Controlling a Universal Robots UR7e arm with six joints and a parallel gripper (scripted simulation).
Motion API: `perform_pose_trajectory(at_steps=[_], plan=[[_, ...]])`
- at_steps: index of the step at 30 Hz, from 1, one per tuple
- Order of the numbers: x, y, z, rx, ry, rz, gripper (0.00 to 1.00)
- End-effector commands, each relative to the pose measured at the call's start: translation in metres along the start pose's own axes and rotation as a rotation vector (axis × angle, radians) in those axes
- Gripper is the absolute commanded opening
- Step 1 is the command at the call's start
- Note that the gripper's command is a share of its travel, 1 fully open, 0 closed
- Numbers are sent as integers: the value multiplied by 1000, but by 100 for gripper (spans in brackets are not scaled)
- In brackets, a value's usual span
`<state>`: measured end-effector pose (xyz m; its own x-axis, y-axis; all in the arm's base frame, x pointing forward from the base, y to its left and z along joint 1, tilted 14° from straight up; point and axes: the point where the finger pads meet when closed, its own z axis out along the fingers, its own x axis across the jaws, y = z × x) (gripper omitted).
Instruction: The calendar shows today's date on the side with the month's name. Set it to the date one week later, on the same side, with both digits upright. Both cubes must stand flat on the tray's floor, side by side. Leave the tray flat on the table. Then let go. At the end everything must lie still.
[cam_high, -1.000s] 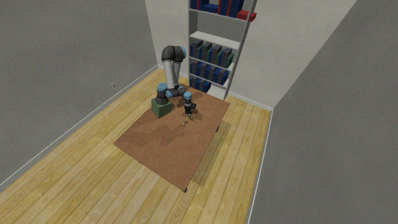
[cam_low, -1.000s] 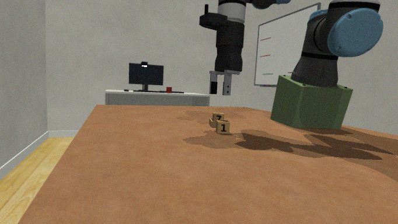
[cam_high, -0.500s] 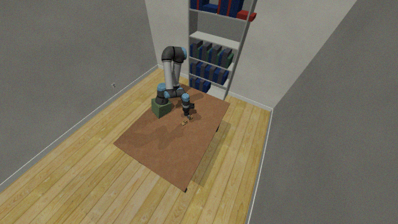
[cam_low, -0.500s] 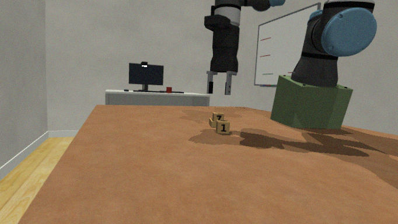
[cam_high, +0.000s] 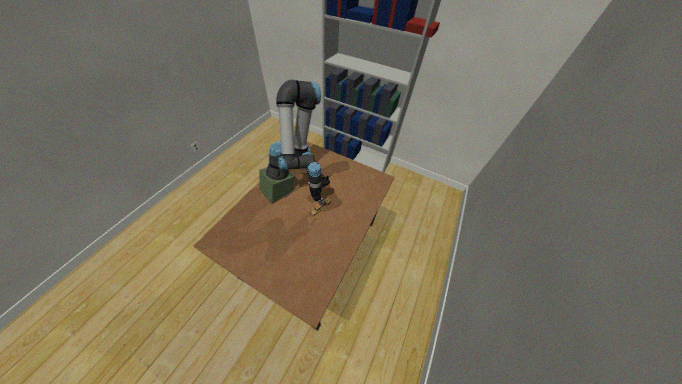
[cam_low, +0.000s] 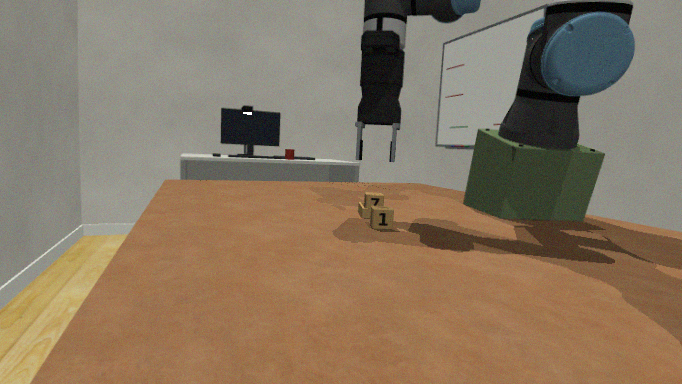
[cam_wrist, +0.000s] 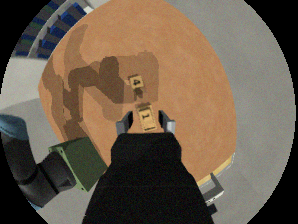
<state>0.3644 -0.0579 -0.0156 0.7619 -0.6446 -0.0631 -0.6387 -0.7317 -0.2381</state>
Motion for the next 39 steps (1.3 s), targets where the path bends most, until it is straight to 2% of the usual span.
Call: perform_pose_trajectory(at_steps=[1, 11, 22, 23, 39], plan=[[0, 8, 0, 1, 1, -112, 100], [0, 16, -1, 2, 1, -218, 100], [0, 18, -1, 2, 1, -236, 100], [0, 18, -1, 2, 1, -236, 90], [0, 18, -1, 2, 1, -236, 90]])
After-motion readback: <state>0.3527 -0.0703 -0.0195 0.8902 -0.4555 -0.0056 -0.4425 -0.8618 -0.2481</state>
